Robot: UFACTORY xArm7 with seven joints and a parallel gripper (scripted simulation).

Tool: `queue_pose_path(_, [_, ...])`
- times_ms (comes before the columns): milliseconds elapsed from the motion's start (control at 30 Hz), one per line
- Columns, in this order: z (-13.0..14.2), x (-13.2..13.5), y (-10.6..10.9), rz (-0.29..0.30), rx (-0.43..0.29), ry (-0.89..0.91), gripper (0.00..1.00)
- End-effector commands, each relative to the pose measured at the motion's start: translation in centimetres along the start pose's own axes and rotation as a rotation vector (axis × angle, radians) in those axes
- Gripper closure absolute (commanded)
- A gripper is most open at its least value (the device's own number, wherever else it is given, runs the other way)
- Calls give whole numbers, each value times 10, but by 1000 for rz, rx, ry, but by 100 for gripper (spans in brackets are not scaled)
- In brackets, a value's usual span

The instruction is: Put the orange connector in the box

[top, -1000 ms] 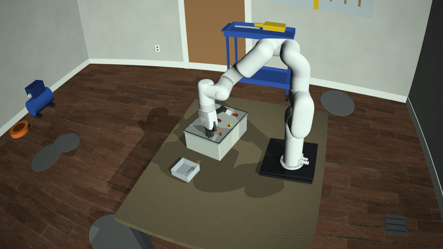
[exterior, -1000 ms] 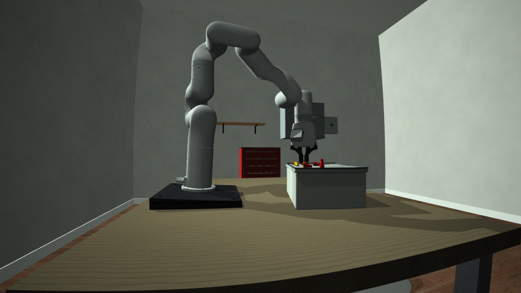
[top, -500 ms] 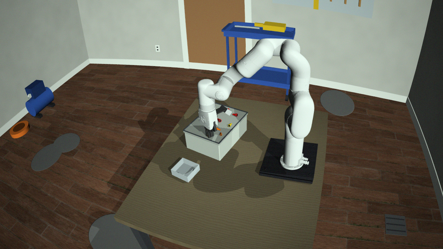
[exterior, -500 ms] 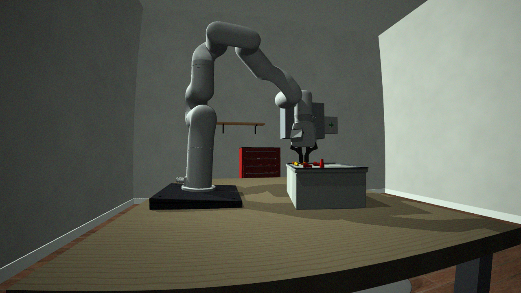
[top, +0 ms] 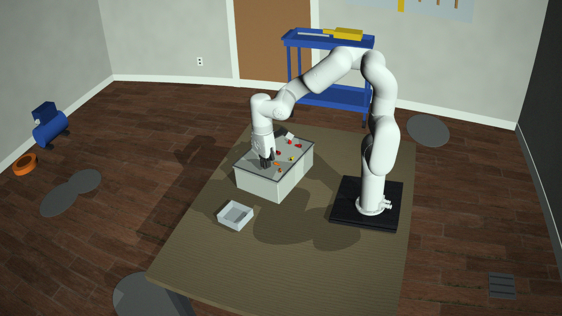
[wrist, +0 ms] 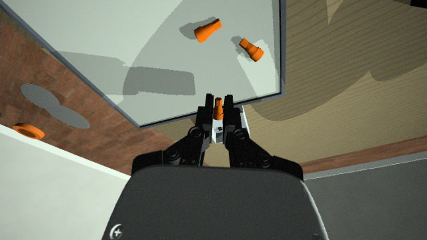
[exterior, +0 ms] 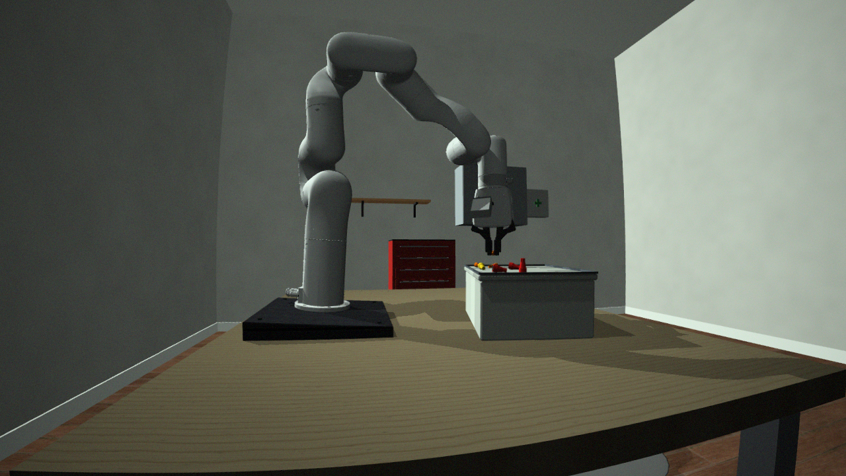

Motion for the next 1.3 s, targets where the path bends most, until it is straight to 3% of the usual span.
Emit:
queue_pose_path(0, [1, -1, 23, -2, -3, 0, 98])
queue_pose_path(200, [1, -1, 40, -2, -3, 0, 98])
queue_pose_path(833, [6, 2, 42, -2, -3, 0, 98])
queue_pose_path(1000, [32, 14, 42, -2, -3, 0, 98])
queue_pose_path(1267, [97, 45, 42, -2, -3, 0, 98])
Point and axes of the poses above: the point where the finger pads meet when closed, its own y axis back along the fingers, its own x axis across the jaws, z = x × y, the point moved 2 cm from there along y, back along the fingers, and after that the axes turned 14 degrees about -y, right-handed, at the moved point
